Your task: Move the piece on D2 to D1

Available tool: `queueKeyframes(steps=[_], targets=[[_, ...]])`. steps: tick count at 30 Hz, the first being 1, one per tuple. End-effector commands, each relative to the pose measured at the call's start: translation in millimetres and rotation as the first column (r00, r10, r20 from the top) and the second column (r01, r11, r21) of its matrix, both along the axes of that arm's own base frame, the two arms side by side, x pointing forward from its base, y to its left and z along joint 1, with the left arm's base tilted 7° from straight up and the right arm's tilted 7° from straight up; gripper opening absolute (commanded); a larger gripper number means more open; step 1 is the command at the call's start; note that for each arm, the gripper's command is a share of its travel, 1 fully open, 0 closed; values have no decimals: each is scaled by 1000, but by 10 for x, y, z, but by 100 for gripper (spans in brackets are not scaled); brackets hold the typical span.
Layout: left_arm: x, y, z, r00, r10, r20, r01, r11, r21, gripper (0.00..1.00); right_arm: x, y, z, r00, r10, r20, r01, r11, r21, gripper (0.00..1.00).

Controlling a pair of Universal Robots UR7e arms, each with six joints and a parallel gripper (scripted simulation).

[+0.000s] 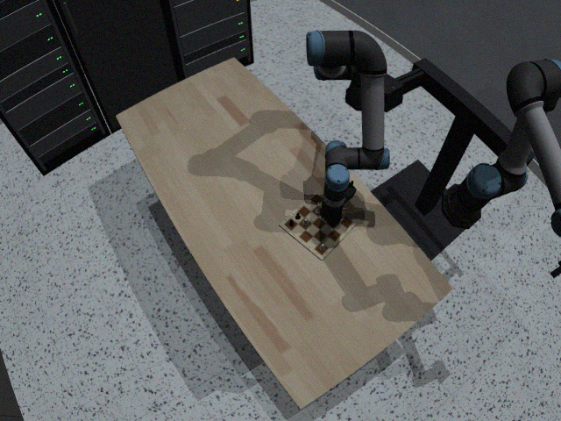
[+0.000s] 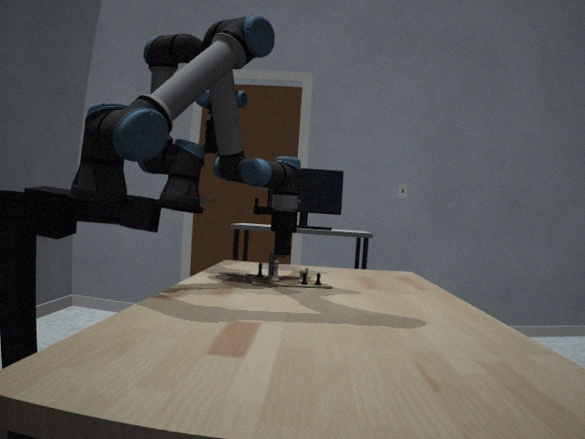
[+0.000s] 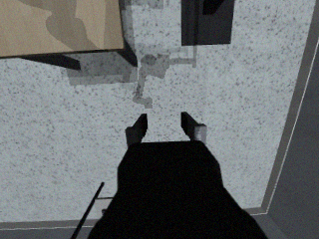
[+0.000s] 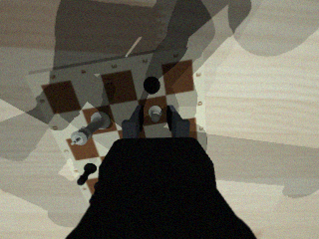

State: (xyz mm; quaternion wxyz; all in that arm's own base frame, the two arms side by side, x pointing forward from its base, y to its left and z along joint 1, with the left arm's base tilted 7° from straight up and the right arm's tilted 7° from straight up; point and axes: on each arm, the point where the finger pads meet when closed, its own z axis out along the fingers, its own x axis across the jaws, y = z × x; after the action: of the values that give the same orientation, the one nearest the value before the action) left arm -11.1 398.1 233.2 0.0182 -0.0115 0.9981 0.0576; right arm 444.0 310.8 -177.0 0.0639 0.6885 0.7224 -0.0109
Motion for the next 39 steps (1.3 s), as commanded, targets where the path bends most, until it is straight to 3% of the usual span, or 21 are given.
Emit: queueKeyframes(steps=[1, 12, 13, 39], targets=[[0, 2, 4, 1000, 0, 0, 0, 1000, 1, 100, 3, 5, 5, 1000, 0, 1, 0, 1000, 1, 68], [0, 2, 4, 1000, 0, 0, 0, 1000, 1, 100, 3, 5, 5, 1000, 0, 1, 0, 1000, 1, 68], [0, 2, 4, 1000, 0, 0, 0, 1000, 1, 100, 3, 5, 5, 1000, 0, 1, 0, 1000, 1, 0], [0, 2, 4, 1000, 0, 0, 0, 1000, 1, 100, 3, 5, 5, 1000, 0, 1, 0, 1000, 1, 0]])
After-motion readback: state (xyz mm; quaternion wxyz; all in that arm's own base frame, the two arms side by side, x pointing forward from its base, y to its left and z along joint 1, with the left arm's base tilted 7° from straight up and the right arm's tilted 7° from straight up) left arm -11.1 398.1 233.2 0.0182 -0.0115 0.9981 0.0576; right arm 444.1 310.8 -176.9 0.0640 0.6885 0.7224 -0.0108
